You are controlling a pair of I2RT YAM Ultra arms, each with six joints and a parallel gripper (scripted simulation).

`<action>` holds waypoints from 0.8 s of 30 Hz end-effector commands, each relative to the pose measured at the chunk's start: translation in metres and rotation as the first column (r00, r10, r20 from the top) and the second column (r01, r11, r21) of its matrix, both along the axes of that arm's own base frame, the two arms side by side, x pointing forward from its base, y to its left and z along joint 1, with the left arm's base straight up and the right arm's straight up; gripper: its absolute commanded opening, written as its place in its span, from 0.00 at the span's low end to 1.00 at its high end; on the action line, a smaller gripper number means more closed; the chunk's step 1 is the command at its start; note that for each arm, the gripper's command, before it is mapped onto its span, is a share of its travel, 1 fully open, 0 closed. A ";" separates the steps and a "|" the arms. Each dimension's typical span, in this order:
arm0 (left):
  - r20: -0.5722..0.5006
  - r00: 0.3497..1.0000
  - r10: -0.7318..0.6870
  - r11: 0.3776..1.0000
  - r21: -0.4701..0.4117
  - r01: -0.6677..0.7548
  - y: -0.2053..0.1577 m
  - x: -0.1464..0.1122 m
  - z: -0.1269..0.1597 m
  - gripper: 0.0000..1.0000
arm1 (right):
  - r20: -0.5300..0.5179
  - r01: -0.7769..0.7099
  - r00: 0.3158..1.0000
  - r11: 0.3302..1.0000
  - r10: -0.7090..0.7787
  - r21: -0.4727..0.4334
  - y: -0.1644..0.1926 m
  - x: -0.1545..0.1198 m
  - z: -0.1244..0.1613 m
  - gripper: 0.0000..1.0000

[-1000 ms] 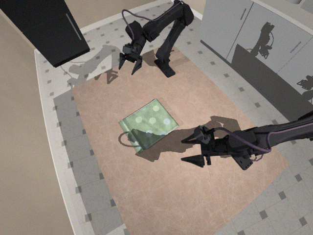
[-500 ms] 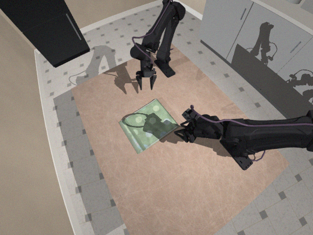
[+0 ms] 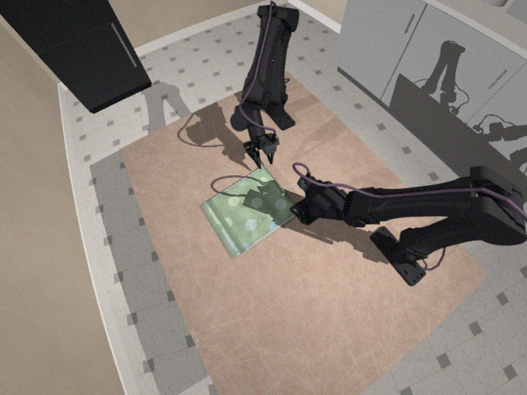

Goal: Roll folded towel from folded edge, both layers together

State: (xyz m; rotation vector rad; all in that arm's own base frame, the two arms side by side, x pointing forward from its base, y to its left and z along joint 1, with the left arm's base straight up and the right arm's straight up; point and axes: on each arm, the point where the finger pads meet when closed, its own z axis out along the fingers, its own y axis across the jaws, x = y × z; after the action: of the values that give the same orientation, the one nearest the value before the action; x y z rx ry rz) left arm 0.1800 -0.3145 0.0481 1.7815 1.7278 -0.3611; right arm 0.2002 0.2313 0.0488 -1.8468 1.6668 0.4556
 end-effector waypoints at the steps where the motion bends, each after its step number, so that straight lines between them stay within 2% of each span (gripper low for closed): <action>1: 0.021 0.999 -0.040 0.998 -0.039 0.041 -0.020 0.004 0.011 0.50 | 0.056 -0.036 0.998 0.999 0.035 0.017 0.013 0.012 0.011 0.50; 9: 0.020 0.999 -0.041 0.998 -0.039 0.042 -0.020 0.003 0.008 0.49 | 0.056 -0.038 0.998 0.999 0.037 0.016 0.013 0.011 0.007 0.49; 24: 0.020 0.999 -0.041 0.998 -0.039 0.042 -0.020 0.003 -0.014 0.49 | 0.056 -0.038 0.998 0.999 0.037 0.016 0.013 0.011 -0.015 0.49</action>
State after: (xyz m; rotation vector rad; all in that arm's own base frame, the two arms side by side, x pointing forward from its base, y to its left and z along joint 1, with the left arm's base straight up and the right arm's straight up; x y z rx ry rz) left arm 0.1853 -0.3301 0.0370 1.7885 1.6833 -0.3693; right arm 0.2121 0.2415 0.0391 -1.8631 1.6099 0.4237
